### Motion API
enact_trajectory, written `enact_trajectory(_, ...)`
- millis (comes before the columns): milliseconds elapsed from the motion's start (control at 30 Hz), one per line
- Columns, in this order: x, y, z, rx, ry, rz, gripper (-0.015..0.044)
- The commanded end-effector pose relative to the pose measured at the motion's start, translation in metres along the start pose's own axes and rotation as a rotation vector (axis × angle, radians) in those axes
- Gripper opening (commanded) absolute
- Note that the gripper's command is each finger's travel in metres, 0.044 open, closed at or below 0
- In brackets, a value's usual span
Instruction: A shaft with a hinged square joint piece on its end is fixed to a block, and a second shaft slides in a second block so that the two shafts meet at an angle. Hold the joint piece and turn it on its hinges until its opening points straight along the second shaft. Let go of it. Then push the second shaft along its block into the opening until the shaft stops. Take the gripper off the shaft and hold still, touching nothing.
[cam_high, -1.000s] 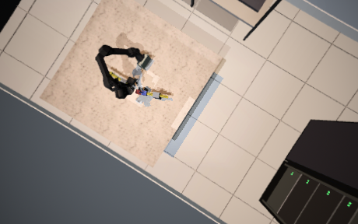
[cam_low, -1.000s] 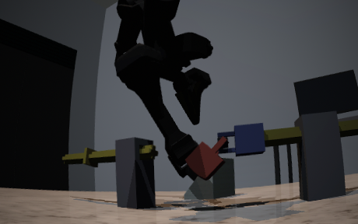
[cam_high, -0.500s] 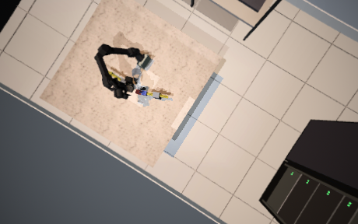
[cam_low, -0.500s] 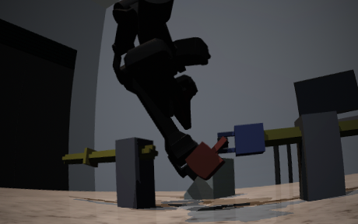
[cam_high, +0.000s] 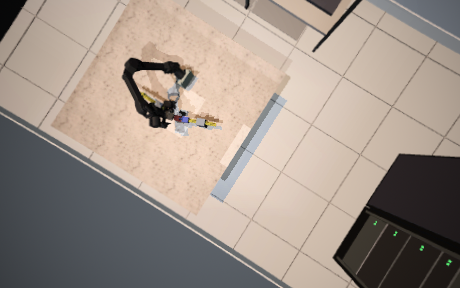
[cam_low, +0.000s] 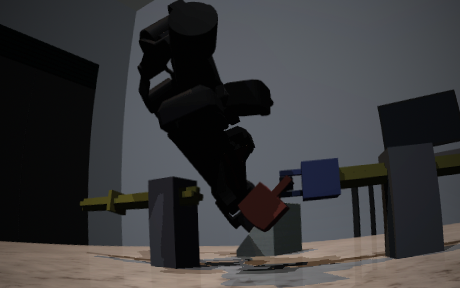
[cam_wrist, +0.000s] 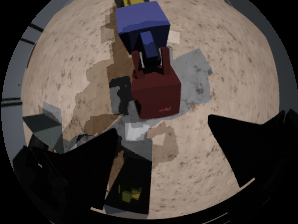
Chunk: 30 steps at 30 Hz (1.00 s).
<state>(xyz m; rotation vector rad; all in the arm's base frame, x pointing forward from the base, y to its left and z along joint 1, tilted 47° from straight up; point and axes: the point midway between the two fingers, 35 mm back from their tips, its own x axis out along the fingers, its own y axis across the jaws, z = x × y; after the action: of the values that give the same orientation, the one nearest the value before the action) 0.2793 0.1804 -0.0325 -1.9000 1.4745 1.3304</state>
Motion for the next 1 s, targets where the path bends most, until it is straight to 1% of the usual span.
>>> enact_trajectory(0,0.019,0.001,-0.006,-0.006,0.007,-0.001,0.0440)
enact_trajectory(100,0.029,0.002,-0.009,-0.006,0.008,0.000,0.0440)
enact_trajectory(200,0.030,0.003,-0.008,-0.006,0.008,0.000,0.0440)
enact_trajectory(400,0.039,0.004,0.018,-0.006,0.006,-0.001,0.0440)
enact_trajectory(567,0.041,0.004,0.018,-0.006,0.006,-0.001,0.0440)
enact_trajectory(967,0.060,0.003,0.019,-0.006,0.007,-0.001,0.0440)
